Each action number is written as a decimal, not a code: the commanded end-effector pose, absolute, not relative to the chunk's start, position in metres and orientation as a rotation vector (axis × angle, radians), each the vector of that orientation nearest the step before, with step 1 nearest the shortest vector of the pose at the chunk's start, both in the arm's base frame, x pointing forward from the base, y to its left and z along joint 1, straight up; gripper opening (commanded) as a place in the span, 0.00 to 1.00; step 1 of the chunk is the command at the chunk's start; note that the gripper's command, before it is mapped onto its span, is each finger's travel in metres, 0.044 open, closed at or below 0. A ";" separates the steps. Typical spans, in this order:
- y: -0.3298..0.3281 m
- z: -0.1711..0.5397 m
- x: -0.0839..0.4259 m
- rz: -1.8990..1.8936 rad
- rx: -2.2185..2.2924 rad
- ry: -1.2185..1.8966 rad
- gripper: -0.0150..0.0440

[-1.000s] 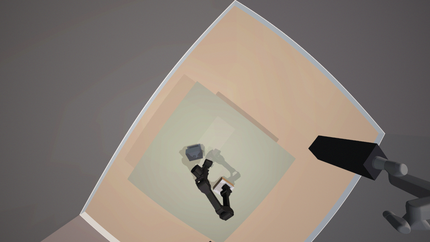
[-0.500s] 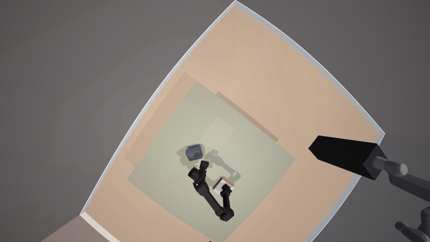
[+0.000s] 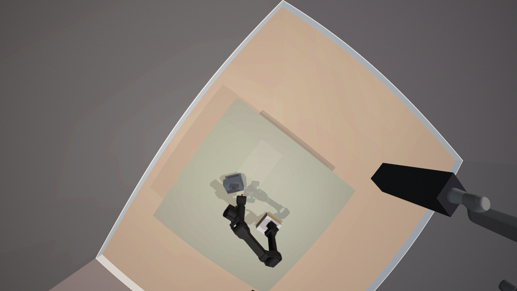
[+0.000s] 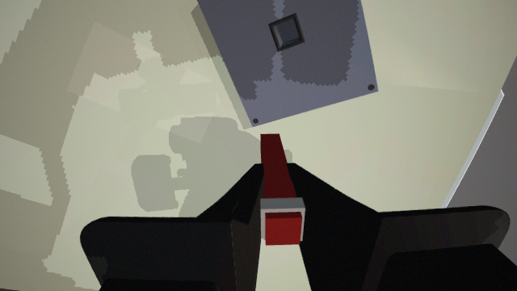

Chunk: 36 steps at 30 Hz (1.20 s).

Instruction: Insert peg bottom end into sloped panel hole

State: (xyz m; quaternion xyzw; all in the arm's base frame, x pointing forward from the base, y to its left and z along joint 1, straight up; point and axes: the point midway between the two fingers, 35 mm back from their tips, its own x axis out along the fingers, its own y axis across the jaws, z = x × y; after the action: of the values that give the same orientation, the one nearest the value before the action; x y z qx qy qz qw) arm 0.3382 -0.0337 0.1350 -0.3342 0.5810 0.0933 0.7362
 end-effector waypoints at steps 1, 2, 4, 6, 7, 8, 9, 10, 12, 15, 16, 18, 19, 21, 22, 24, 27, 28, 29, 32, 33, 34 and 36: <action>-0.031 0.139 0.340 0.212 -0.775 1.256 0.25; -0.029 0.139 0.340 0.215 -0.786 1.251 0.25; -0.027 0.141 0.341 0.221 -0.807 1.241 0.25; -0.025 0.142 0.343 0.227 -0.828 1.231 0.25; -0.024 0.143 0.343 0.230 -0.839 1.226 0.25; -0.022 0.143 0.344 0.233 -0.849 1.220 0.25; -0.021 0.144 0.344 0.236 -0.860 1.215 0.25; -0.020 0.145 0.345 0.238 -0.870 1.210 0.25; -0.018 0.146 0.346 0.244 -0.891 1.200 0.25; -0.014 0.149 0.347 0.252 -0.922 1.184 0.25; -0.013 0.149 0.348 0.254 -0.932 1.179 0.25; -0.010 0.151 0.349 0.259 -0.953 1.168 0.25; -0.009 0.152 0.349 0.262 -0.963 1.162 0.25; -0.006 0.153 0.350 0.267 -0.983 1.152 0.25; -0.005 0.154 0.350 0.269 -0.993 1.146 0.25; -0.003 0.155 0.351 0.274 -1.013 1.135 0.25; 0.001 0.158 0.352 0.281 -1.043 1.119 0.25; 0.001 0.157 0.353 0.281 -1.044 1.118 0.25; 0.001 0.157 0.353 0.281 -1.045 1.118 0.25; 0.001 0.154 0.356 0.283 -1.052 1.113 0.25; 0.001 0.153 0.358 0.283 -1.055 1.111 0.25; 0.001 0.151 0.359 0.284 -1.059 1.109 0.25; 0.000 0.148 0.362 0.286 -1.066 1.105 0.25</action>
State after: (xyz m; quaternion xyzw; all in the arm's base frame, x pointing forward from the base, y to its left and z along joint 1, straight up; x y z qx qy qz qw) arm 0.3597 0.0013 0.1547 -0.4748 0.4963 0.1267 0.7157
